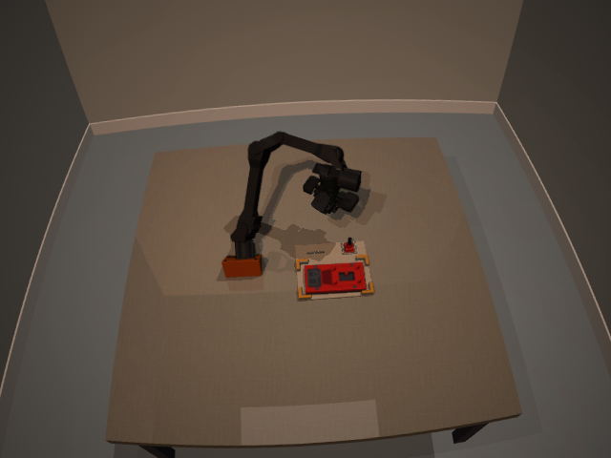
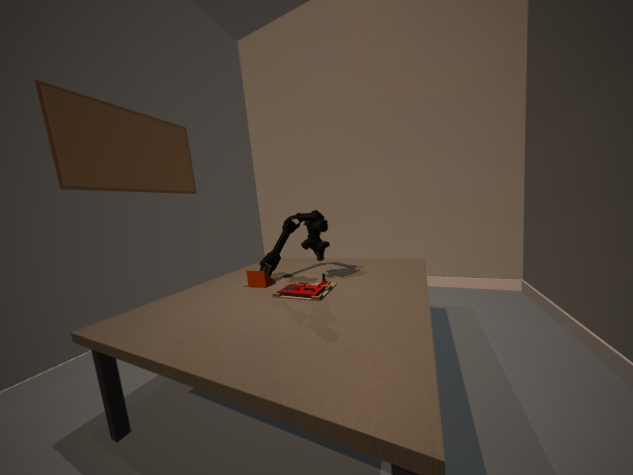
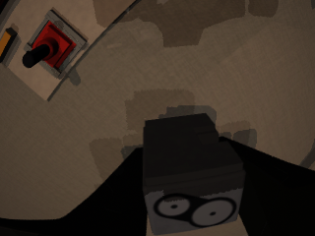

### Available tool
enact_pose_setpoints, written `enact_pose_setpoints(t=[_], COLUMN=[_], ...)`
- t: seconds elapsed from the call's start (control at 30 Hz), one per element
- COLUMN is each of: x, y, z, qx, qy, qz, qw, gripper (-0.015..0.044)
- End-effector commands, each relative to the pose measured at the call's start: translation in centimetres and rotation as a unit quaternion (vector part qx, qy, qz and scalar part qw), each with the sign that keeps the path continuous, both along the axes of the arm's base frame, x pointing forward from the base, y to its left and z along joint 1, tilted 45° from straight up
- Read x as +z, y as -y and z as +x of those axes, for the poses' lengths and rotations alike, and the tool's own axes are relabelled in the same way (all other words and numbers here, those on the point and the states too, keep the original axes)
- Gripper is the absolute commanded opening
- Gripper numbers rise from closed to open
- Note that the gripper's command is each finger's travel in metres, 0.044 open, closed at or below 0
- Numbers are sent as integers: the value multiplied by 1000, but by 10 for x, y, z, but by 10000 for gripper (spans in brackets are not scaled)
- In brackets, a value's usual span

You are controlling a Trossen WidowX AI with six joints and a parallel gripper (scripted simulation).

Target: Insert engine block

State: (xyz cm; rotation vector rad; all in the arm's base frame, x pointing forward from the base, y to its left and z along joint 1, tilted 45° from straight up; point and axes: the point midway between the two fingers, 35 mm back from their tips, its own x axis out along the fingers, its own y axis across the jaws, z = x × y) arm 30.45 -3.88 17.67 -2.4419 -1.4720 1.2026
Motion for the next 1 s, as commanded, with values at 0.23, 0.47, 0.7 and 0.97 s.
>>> enact_pose_setpoints(t=[0.23, 0.47, 0.7, 0.97], x=[-10, -15, -23, -34], y=[0, 2, -7, -17], z=[-8, -12, -10, -8], qx=[-65, -110, -112, -112], qy=[92, 147, 148, 149], qz=[129, 194, 196, 196], qw=[985, 964, 963, 963], gripper=[0, 0, 0, 0])
